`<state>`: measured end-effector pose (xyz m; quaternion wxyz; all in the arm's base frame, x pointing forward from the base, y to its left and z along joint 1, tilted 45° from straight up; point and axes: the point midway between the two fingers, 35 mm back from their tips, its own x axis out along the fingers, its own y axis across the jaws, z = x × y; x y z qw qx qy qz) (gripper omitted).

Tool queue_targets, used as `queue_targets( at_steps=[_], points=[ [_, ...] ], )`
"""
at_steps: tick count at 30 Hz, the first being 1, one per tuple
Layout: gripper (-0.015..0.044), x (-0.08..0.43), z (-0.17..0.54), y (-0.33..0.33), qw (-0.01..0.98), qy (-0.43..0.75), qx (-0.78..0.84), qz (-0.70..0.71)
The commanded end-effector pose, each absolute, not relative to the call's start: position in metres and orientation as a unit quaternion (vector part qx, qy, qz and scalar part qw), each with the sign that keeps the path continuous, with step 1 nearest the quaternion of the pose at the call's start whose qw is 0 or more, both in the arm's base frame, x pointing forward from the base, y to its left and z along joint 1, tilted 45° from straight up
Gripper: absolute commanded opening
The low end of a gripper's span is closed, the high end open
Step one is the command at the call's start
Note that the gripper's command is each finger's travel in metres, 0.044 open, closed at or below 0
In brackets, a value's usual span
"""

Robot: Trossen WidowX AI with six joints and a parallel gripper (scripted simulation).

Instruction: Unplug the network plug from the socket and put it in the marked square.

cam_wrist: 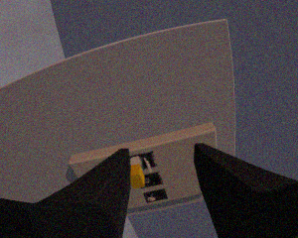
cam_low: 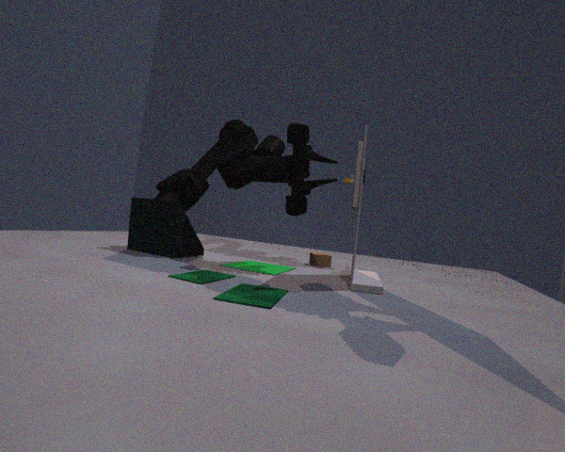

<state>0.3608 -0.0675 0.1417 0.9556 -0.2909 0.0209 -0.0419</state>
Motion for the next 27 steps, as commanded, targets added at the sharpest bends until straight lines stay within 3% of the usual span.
queue_targets(
  at_steps=[1,12,27],
  points=[
    [0.0156,0.354,0.123,-0.072,0.946,0.031,-0.319,-0.041],
    [0.0156,0.339,0.099,-0.079,0.931,0.045,-0.36,-0.041],
    [0.0156,0.36,0.102,-0.078,0.928,0.045,-0.367,-0.044]
  ],
)
